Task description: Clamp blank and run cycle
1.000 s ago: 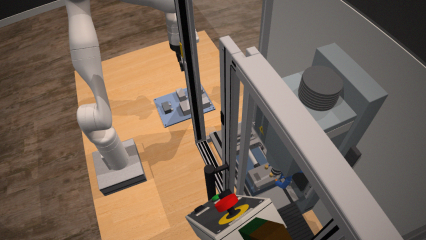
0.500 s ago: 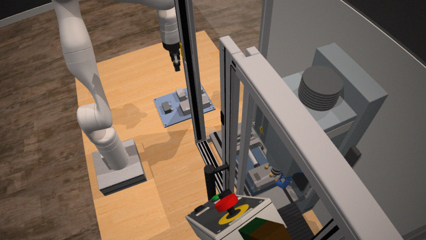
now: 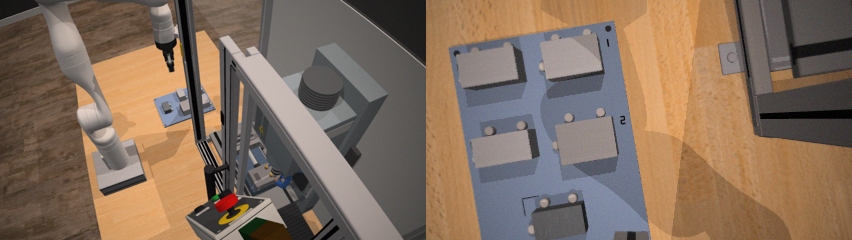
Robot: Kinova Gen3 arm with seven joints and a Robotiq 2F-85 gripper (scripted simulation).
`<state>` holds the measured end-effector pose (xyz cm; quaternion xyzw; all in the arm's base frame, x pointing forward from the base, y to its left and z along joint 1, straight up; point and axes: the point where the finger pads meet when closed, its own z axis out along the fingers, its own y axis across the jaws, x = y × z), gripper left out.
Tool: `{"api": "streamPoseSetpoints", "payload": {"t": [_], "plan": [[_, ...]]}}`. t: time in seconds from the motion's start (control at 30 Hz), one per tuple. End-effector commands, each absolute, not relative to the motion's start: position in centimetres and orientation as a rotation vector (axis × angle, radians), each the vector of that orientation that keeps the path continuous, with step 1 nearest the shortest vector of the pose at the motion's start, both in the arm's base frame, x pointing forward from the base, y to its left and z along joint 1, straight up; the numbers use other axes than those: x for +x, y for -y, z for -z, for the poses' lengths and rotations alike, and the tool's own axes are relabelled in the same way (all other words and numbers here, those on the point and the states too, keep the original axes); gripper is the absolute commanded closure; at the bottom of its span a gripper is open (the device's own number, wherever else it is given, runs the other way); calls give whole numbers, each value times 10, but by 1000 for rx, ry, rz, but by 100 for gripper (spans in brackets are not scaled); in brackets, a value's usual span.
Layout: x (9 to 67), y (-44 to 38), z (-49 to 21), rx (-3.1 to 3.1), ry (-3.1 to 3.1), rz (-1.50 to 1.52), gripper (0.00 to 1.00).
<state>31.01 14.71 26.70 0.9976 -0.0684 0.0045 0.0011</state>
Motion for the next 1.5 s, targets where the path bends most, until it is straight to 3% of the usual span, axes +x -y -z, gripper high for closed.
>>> {"api": "streamPoseSetpoints", "payload": {"t": [0.0, 0.3, 0.73, 0.87, 1.27, 1.47], "plan": [[302, -154, -270, 3142, 183, -6, 90], [270, -124, -307, 3142, 182, -6, 90], [268, -111, -315, 3139, 217, -10, 90], [236, -91, -345, 3141, 182, -6, 90], [236, -91, -345, 3141, 182, -6, 90], [196, -66, -381, 3141, 182, -6, 90]]}}
